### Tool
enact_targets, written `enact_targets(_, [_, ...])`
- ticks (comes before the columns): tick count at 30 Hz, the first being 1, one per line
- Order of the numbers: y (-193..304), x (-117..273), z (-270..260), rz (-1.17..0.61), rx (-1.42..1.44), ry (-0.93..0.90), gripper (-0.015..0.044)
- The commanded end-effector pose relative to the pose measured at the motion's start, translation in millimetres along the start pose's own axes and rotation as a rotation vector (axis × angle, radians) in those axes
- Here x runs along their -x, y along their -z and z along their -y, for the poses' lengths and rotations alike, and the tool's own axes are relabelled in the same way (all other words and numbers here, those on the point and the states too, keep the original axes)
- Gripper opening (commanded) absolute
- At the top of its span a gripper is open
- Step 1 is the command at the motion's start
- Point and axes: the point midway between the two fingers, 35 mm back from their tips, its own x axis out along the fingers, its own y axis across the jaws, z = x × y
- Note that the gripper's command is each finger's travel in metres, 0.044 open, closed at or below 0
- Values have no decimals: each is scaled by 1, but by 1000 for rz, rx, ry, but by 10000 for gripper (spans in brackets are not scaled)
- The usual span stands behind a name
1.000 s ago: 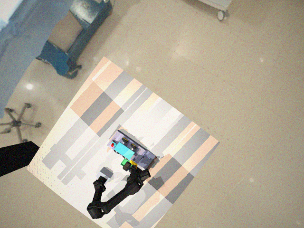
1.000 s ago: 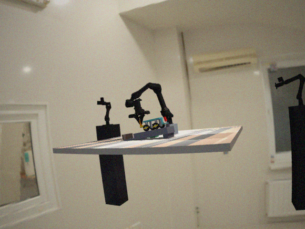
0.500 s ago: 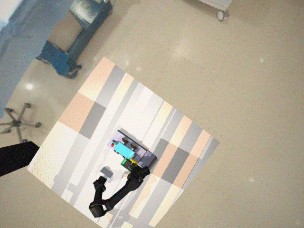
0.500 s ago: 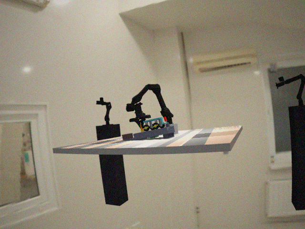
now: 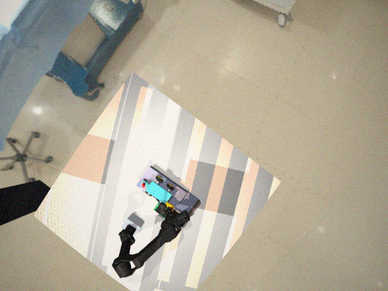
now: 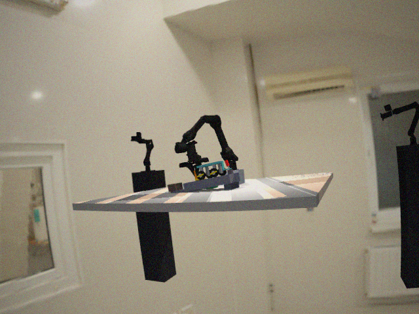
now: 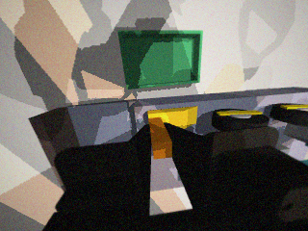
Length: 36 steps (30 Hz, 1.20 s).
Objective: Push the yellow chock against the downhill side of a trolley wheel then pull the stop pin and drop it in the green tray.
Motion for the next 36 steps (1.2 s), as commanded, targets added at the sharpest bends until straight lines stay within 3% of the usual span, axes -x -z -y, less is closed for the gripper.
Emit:
enact_targets(1, [0, 1, 5, -7, -1, 2, 0])
enact_targets(36, [-2, -1, 27, -2, -2, -2, 0])
